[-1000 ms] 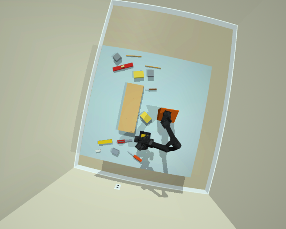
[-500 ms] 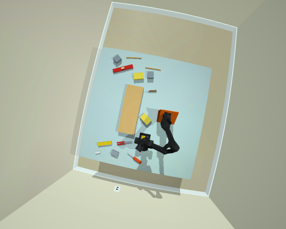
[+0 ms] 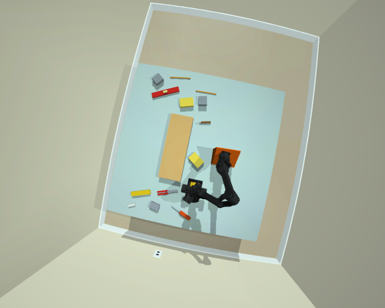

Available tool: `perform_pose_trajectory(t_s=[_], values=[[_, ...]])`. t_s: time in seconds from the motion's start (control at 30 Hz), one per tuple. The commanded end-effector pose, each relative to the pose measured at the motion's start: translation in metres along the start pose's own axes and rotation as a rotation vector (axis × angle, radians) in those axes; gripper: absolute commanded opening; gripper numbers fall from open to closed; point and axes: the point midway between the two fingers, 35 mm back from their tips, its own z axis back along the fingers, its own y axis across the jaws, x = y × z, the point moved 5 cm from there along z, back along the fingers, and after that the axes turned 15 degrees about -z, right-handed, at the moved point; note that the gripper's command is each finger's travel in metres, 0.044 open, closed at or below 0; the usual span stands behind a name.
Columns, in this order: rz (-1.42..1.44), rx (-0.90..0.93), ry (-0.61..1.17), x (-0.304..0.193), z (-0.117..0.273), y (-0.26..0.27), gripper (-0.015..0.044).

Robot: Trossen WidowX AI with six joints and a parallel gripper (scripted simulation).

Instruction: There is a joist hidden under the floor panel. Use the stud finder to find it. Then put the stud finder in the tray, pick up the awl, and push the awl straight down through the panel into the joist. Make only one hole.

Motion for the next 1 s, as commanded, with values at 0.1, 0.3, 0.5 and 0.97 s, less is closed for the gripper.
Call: perform_pose_trajectory(t_s=[0.1, 0.3, 0.5, 0.97], values=[[0.001, 0.0, 0.0, 0.0, 0.0, 0.0, 0.0236], [0.003, -0.001, 0.004, 0.005, 0.013, -0.002, 0.0394], [0.003, -0.003, 0.007, 0.024, 0.082, 0.004, 0.044], [-0.3, -0.209, 0.131, -0.027, 0.09, -0.091, 0.044]])
